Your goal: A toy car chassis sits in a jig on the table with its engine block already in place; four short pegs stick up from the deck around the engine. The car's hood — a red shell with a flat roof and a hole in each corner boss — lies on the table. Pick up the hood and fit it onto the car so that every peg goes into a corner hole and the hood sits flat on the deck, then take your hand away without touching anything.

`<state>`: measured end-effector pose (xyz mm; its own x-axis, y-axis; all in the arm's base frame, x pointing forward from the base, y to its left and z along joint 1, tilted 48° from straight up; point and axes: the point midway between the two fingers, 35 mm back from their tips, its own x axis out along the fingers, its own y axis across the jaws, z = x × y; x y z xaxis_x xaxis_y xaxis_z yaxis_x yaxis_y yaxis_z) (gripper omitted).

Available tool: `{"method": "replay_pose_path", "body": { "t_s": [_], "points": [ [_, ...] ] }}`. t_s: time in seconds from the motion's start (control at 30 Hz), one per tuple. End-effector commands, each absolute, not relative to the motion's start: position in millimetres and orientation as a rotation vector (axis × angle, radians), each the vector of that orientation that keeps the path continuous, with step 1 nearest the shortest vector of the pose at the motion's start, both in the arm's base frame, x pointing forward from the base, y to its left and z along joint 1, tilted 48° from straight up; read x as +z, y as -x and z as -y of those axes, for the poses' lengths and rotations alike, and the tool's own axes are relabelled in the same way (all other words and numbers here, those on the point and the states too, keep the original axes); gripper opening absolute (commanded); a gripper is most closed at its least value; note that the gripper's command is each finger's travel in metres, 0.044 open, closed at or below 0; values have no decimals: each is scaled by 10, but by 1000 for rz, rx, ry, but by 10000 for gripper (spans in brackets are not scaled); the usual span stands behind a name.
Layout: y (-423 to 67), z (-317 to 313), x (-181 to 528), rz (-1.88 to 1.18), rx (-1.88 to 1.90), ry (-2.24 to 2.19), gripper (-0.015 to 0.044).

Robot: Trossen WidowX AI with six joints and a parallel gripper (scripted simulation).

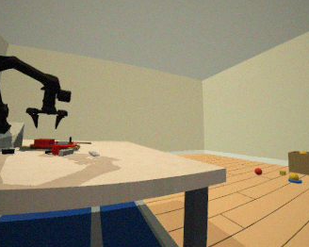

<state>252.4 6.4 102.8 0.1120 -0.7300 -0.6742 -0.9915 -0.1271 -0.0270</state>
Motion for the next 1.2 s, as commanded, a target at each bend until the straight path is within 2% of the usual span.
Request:
{"method": "replay_pose_path", "body": {
  "t_s": [0.0, 1.17],
  "points": [
    [-2519, -53, 1017, -1676, 714, 1921, 440],
    [-2559, 117, 856, -1674, 715, 1920, 440]
  ]
}}
